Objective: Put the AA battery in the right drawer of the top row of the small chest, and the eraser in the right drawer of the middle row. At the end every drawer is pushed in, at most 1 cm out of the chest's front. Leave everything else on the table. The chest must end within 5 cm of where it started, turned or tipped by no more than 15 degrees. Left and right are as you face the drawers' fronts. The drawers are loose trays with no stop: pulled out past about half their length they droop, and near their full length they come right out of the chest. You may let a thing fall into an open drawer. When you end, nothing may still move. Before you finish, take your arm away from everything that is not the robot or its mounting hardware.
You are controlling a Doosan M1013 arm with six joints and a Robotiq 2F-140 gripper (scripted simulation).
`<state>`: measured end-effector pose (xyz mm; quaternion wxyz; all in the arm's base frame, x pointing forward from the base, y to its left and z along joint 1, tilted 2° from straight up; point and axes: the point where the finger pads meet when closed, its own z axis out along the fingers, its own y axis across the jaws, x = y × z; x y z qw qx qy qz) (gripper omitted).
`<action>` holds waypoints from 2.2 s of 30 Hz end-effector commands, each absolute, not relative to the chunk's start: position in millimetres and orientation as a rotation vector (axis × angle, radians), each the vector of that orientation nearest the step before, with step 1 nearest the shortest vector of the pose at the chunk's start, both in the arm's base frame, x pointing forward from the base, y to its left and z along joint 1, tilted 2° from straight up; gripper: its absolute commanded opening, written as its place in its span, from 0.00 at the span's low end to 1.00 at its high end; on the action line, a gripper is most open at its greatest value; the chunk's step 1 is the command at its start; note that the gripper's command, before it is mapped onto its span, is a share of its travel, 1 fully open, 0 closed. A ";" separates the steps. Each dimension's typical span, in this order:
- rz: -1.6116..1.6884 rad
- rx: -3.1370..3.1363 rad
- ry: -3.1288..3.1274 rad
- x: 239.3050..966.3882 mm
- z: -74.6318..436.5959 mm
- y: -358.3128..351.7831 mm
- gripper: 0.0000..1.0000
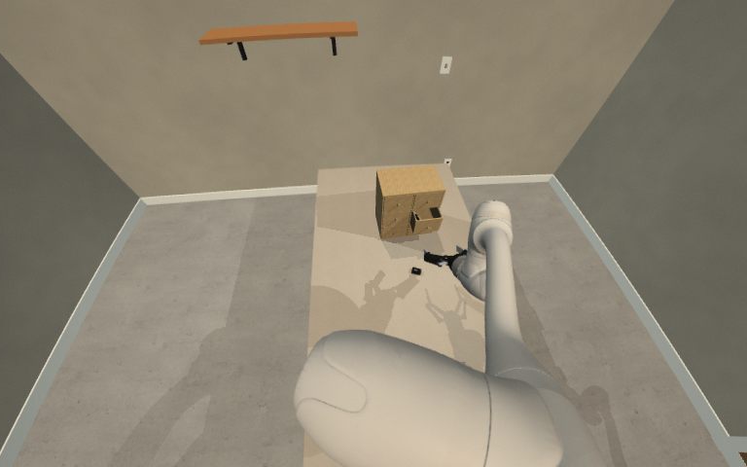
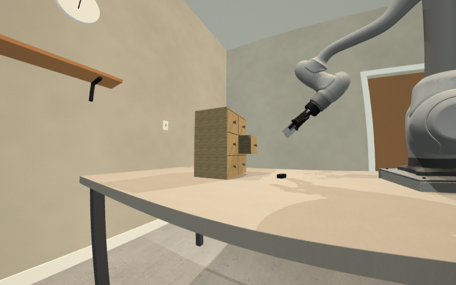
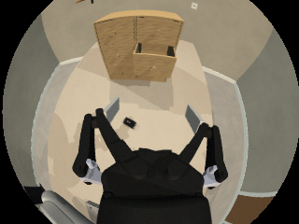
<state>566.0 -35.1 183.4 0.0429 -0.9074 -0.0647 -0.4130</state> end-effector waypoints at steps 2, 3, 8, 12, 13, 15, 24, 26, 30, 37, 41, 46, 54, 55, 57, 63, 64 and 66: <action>-1.496 -2.626 -0.214 572.3 175.7 -32.3 1.00; -1.512 -2.614 -0.214 573.4 174.4 -31.6 1.00; -1.561 -2.584 -0.210 576.5 171.6 -31.5 1.00; -1.623 -2.542 -0.205 580.6 167.6 -30.6 1.00; -1.637 -2.530 -0.205 581.7 166.5 -30.0 1.00; -1.664 -2.511 -0.202 583.5 164.7 -29.6 1.00; -1.722 -2.468 -0.198 587.5 160.8 -28.9 1.00; -1.731 -2.462 -0.197 588.1 160.3 -28.9 1.00; -1.739 -2.457 -0.196 588.5 159.9 -29.0 1.00; -1.740 -2.456 -0.196 588.6 159.8 -29.0 0.00; -1.740 -2.456 -0.196 588.6 159.8 -29.0 0.00; -1.740 -2.456 -0.196 588.6 159.8 -29.0 0.00; -1.740 -2.456 -0.196 588.6 159.8 -29.0 0.00; -1.740 -2.456 -0.196 588.6 159.8 -29.0 0.00; -1.740 -2.456 -0.196 588.6 159.8 -29.0 0.00; -1.740 -2.456 -0.196 591.8 158.8 -28.4 0.00; -1.740 -2.456 -0.196 593.2 158.4 -28.1 0.00; -1.740 -2.456 -0.196 596.7 157.4 -27.5 0.00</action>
